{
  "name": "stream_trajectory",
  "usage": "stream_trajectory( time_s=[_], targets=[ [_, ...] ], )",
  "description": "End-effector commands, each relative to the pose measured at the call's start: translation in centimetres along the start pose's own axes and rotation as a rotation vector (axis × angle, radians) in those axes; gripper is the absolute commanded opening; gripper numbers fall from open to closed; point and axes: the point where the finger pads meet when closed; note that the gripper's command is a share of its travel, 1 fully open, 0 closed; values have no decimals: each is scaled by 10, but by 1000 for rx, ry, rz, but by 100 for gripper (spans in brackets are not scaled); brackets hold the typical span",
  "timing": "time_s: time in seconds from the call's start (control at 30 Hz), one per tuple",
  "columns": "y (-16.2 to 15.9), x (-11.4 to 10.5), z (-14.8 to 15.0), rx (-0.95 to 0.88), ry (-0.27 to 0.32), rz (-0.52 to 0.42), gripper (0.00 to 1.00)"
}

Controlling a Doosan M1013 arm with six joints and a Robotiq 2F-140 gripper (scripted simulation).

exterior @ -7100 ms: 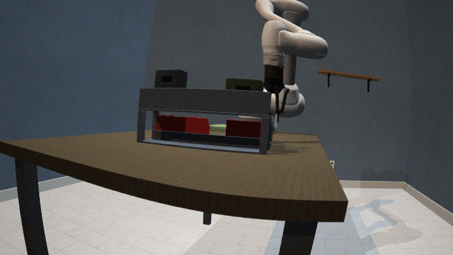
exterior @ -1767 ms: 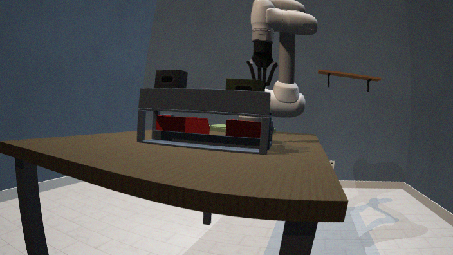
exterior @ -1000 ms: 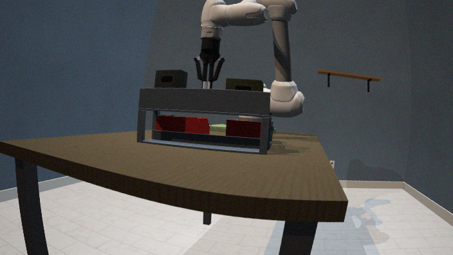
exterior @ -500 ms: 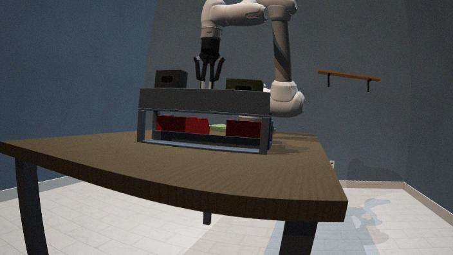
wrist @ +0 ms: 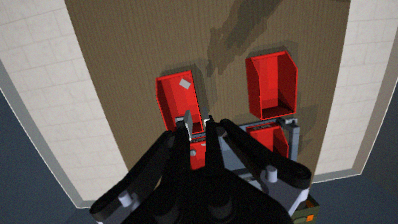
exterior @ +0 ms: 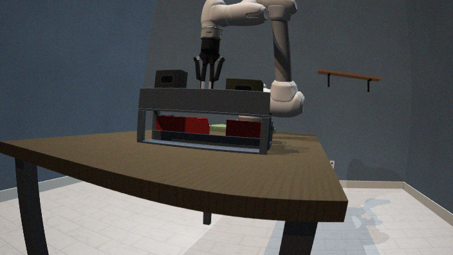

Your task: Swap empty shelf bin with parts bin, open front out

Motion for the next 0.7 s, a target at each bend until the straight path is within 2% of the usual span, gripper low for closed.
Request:
stream_trajectory(
  time_s=[0.0,0.67],
  targets=[
    [0,0,0,0,0,0,24],
    [0,10,0,0,0,0,24]
  ],
)
Point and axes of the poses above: the point where the finger pads meet when closed, its own x axis out along the fingers, its own z axis across the jaws, y = z × x, and after that the axes turned 1 degree about x, right-handed
